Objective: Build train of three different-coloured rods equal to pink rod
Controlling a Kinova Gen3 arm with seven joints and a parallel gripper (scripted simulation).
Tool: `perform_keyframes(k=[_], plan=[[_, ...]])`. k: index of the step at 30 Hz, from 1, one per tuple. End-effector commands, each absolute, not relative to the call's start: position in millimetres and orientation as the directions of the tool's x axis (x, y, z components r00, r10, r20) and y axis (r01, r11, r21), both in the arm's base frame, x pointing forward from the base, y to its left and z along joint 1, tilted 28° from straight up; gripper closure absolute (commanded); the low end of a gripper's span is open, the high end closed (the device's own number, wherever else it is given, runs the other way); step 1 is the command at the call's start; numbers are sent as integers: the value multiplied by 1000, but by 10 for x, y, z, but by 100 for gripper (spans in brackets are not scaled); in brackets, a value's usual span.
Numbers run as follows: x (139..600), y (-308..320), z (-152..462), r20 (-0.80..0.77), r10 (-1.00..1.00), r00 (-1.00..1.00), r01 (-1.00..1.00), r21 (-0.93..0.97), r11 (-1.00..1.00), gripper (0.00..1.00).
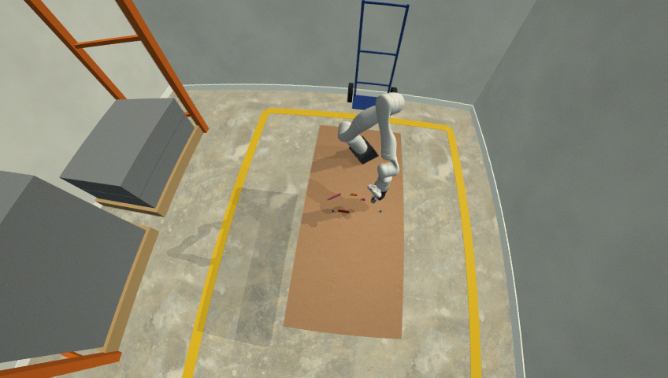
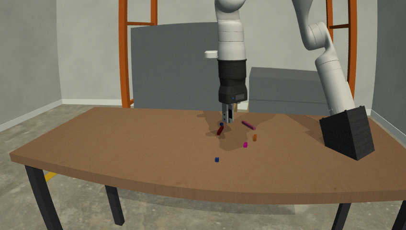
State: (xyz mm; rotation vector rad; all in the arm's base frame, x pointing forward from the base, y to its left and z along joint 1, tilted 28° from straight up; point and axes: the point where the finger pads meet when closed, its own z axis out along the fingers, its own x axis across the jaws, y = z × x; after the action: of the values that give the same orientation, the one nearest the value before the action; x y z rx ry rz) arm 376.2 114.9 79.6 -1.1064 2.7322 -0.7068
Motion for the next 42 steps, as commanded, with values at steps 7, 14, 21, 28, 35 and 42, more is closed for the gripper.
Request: perform_keyframes(k=[7, 14, 21, 28, 35, 42], plan=[[3508, 1012, 779, -95, -421, -902, -335, -462, 821, 76], [3339, 938, 776, -253, -139, -958, -27, -400, 916, 76], [3289, 924, 776, -303, -39, -952, 78, -365, 928, 76], [3281, 922, 776, -312, -20, -950, 98, -358, 929, 76], [3281, 922, 776, -312, -20, -950, 98, -358, 929, 76], [3288, 913, 754, -309, -19, -951, 98, -359, 928, 76]])
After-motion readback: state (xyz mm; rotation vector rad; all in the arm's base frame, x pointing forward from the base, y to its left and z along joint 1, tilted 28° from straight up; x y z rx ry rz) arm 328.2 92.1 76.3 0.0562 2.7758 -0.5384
